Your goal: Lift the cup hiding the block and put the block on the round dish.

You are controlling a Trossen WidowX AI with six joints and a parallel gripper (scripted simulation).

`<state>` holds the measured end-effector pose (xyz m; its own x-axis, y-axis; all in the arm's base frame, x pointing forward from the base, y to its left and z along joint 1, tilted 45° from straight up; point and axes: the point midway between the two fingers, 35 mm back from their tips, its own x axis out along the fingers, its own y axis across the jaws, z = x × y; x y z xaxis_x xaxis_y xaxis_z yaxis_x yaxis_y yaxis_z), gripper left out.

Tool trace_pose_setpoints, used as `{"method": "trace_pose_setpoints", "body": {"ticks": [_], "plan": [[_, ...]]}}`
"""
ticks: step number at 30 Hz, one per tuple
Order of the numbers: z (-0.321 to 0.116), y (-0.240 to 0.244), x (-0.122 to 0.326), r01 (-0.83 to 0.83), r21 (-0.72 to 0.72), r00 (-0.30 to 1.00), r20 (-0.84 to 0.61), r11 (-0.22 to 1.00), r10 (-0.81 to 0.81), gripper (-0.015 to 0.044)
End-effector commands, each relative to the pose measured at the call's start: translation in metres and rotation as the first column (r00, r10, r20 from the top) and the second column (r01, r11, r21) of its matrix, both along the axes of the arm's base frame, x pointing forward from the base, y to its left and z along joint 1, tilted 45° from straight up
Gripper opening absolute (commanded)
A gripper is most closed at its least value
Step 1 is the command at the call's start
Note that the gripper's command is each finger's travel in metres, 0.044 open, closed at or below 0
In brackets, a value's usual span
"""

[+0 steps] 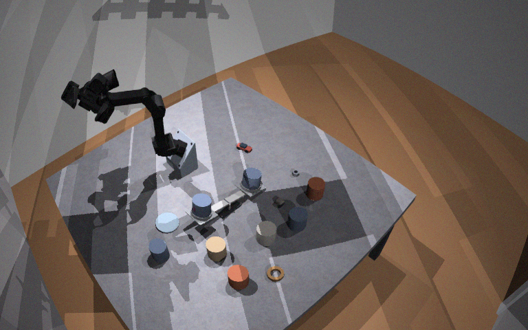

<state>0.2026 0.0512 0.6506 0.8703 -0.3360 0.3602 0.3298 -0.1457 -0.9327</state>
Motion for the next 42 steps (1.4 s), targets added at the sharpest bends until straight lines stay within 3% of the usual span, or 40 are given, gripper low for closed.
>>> {"method": "trace_pose_setpoints", "body": {"ticks": [1,12,24,42], "plan": [[0.0,0.0,0.0,-0.002,0.001,1.0,0.002,1.0,0.002,0.0426],[0.021,0.001,-0.034,-0.2,0.098,0.962,0.206,0.975,0.177,0.044],[0.042,-0.028,-0.079,-0.48,0.217,0.814,0.472,0.85,0.339,0.044],[0.041,-0.121,-0.106,-0.791,0.342,0.528,0.8,0.507,0.285,0.044]]}}
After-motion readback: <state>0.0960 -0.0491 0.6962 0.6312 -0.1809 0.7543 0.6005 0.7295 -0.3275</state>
